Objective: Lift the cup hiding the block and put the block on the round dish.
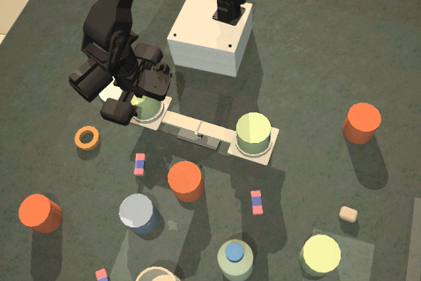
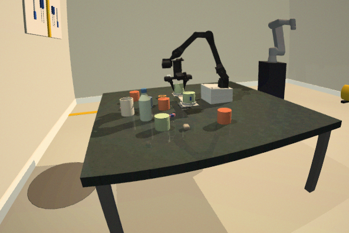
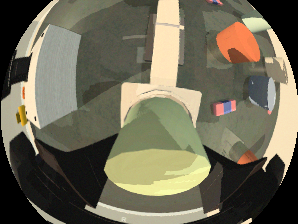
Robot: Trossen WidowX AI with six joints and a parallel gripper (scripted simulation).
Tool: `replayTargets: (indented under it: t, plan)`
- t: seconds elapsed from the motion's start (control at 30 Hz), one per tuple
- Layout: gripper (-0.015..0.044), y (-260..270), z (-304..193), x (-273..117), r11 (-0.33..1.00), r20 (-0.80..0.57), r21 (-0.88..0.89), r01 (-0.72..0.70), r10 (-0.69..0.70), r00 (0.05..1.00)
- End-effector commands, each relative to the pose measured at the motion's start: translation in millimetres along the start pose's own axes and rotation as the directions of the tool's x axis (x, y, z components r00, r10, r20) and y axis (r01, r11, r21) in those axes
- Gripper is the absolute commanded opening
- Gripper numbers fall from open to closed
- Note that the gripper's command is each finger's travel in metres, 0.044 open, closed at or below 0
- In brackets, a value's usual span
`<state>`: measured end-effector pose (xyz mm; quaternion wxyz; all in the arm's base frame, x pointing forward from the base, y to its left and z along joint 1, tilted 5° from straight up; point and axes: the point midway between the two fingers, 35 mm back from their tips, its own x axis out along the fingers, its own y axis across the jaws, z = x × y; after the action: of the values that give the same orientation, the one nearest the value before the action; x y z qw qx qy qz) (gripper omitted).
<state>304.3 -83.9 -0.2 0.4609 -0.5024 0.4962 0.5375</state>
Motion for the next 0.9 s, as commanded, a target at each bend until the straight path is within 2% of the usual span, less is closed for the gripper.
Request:
replayTargets:
  t: [0.0,0.87]
  plan:
    - [0.0,-5.3,-1.6,-10.2,1.0,-0.006,-0.002,0.022,-0.022,1.0]
    - [0.0,-5.8,-1.9,-43.0,1.0,-0.006,-0.002,0.022,-0.022,1.0]
